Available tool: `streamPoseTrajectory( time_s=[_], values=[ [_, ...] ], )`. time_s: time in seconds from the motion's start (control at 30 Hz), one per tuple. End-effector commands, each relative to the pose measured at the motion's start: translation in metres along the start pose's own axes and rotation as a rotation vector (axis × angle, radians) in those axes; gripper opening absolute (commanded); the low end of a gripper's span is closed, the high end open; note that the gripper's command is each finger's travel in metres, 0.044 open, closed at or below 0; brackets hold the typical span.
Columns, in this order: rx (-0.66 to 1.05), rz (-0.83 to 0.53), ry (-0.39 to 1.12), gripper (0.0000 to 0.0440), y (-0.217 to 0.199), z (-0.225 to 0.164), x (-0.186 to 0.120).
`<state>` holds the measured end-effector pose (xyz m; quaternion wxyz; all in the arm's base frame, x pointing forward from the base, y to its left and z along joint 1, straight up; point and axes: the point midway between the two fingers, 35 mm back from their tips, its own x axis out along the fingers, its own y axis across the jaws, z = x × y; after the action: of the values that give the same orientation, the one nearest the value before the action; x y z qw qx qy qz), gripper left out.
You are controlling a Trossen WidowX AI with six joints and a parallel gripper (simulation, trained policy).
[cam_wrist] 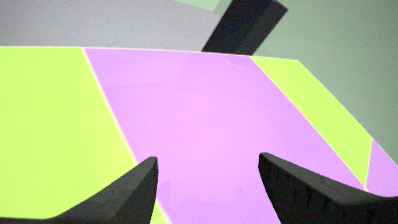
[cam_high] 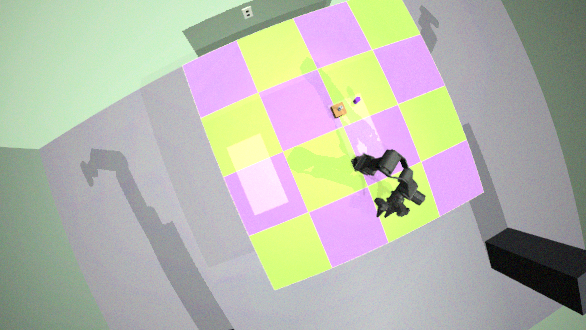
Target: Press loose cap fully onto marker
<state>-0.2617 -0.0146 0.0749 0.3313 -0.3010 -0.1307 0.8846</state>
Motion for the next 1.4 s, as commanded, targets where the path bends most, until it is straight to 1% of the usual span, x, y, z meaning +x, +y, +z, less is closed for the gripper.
streamPoseTrajectory(
  time_s=[0.0,0.67,1.37],
  values=[
    [-0.024,0.043,0.013,0.0271,0.010,0.003,-0.005],
    [-0.132,0.247,0.057,0.0295,0.057,0.011,-0.035],
    [-0.250,0.445,0.079,0.0298,0.097,0.015,-0.077]
  ],
)
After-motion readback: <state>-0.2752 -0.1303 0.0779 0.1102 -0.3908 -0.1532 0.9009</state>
